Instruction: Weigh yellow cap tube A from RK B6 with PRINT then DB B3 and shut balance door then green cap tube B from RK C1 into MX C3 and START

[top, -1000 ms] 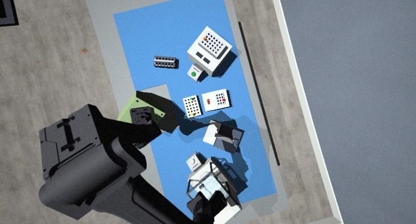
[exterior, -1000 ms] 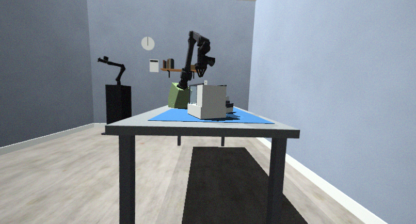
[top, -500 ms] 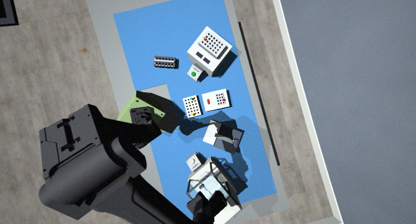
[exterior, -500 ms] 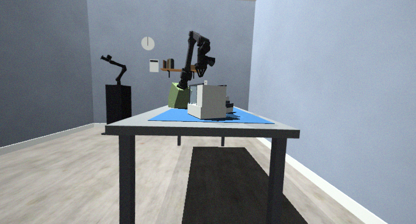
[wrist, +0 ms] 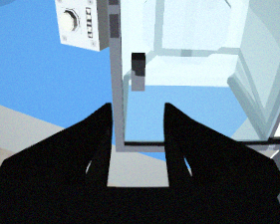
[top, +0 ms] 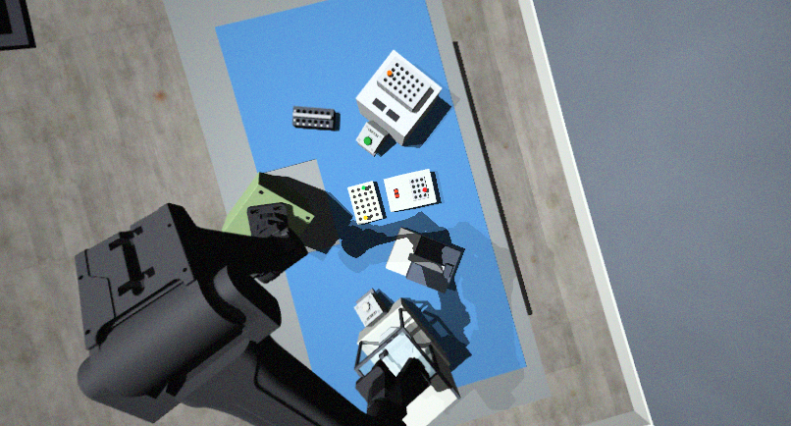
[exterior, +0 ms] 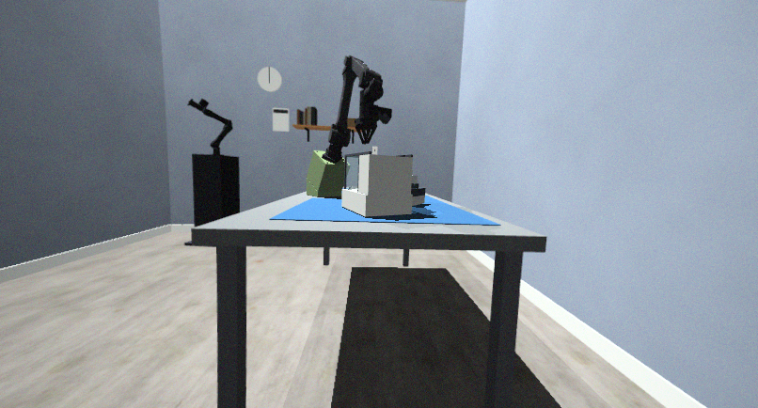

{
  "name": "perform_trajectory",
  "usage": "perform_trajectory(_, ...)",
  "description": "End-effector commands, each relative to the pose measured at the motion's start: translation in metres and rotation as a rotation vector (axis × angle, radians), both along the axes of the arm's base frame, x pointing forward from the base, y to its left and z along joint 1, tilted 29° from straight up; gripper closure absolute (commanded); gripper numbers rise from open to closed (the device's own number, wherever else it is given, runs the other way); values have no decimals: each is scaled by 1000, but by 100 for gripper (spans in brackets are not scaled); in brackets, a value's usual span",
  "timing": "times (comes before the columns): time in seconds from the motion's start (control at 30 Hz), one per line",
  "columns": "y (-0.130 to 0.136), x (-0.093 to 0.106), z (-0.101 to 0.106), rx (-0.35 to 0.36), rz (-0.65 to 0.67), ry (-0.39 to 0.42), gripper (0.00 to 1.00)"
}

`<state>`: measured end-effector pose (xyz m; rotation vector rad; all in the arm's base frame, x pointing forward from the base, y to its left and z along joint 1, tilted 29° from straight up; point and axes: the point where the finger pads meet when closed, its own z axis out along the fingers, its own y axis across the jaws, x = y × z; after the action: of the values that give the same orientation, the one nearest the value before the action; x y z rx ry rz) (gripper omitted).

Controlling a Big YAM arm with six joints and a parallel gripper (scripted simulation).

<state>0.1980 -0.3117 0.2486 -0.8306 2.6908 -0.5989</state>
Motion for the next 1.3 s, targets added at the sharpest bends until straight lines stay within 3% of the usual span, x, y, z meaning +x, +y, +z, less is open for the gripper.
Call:
perform_trajectory(0.0, -4, 9, -8, 2, -3, -6, 70)
perform_trajectory(0.97, -16, 24, -45, 2, -3, -6, 70)
perform_trajectory(1.03, -16, 24, -45, 3, -3, -6, 70)
perform_trajectory(1.1, -22, 22, -28, -28, -5, -19, 70)
perform_trajectory(1.27, -22, 22, -28, -28, -5, -19, 70)
